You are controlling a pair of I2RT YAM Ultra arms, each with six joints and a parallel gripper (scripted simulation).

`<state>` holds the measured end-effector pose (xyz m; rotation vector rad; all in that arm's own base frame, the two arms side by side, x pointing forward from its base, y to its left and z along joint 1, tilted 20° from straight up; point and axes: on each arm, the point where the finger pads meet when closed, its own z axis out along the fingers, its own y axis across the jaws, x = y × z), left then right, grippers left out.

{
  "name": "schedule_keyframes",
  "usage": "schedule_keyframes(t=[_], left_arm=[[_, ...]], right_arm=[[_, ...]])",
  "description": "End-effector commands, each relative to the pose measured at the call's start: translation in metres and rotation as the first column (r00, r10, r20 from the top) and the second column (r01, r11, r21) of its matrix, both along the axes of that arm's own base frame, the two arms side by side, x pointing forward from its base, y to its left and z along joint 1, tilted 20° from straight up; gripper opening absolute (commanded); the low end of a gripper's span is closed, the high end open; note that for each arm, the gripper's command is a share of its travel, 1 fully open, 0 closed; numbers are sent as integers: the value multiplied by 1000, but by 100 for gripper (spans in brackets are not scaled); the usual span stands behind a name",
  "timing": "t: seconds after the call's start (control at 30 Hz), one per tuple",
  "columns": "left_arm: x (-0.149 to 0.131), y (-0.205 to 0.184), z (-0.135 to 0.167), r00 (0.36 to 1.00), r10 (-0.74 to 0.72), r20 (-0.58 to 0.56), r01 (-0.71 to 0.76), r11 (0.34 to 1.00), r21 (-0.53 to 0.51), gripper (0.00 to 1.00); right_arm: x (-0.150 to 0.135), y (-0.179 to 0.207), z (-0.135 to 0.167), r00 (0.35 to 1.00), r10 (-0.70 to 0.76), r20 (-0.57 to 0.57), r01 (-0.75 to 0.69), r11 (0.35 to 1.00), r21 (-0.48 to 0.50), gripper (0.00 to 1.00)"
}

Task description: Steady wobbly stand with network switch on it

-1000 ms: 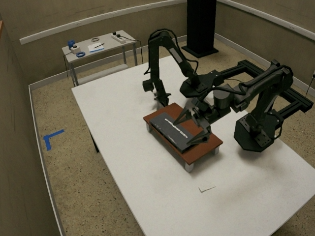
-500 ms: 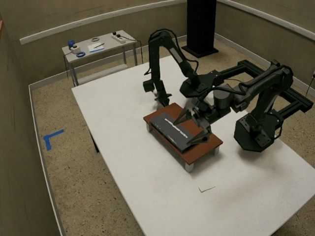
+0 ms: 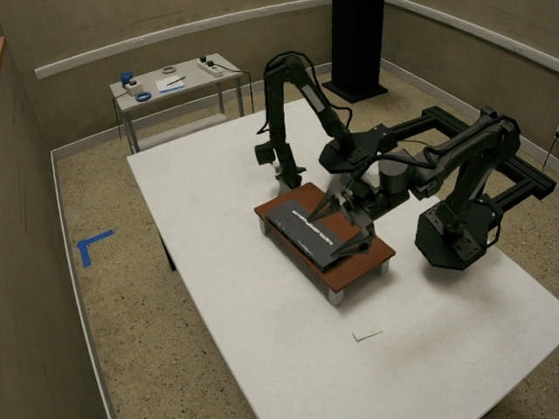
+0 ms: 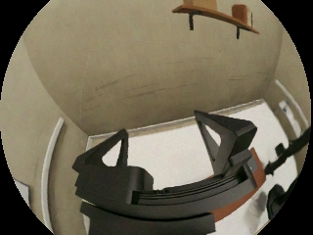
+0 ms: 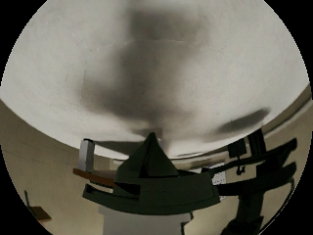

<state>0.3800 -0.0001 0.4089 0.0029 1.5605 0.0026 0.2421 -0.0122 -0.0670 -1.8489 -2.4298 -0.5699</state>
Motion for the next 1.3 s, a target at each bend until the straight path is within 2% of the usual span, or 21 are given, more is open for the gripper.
schedule_keyframes(t=[0.0, 0.4, 0.47, 0.53, 0.63, 0.7, 0.73, 0.77, 1.17, 1.2, 1.27], left_arm=[[-6, -2, 28, 998, -4, 69, 4, 1000, 5, 100], [-6, -2, 28, 998, -4, 69, 4, 1000, 5, 100], [-6, -2, 28, 998, -4, 69, 4, 1000, 5, 100], [-6, -2, 28, 998, -4, 69, 4, 1000, 5, 100], [-6, -2, 28, 998, -4, 69, 4, 1000, 5, 100], [-6, -2, 28, 998, -4, 69, 4, 1000, 5, 100], [-6, -2, 28, 998, -4, 69, 4, 1000, 5, 100], [-6, -2, 28, 998, -4, 69, 4, 1000, 5, 100], [-6, -2, 28, 998, -4, 69, 4, 1000, 5, 100], [-6, -2, 28, 998, -4, 69, 4, 1000, 5, 100], [-6, -2, 28, 998, -4, 69, 4, 1000, 5, 100]], right_arm=[[-9, 5, -7, 1000, 3, -12, -3, 1000, -14, 0], [-13, 10, -10, 1000, 9, -24, -9, 1000, -10, 0], [-22, 9, -1, 999, 15, -40, -15, 1000, -6, 0], [10, -5, 15, 999, 2, 33, -1, 1000, -28, 0], [13, -7, 17, 999, -1, 50, 3, 999, -34, 0], [13, -7, 17, 999, -1, 50, 3, 999, -34, 0], [3, 1, 12, 1000, 7, 20, -6, 1000, -8, 0], [4, -4, 29, 1000, 8, 23, -8, 1000, -2, 0], [-12, -16, 75, 1000, 11, 2, -11, 1000, 14, 0], [0, -21, 72, 999, -4, 43, 5, 1000, -6, 0], [0, -21, 72, 999, -4, 43, 5, 1000, -6, 0]])
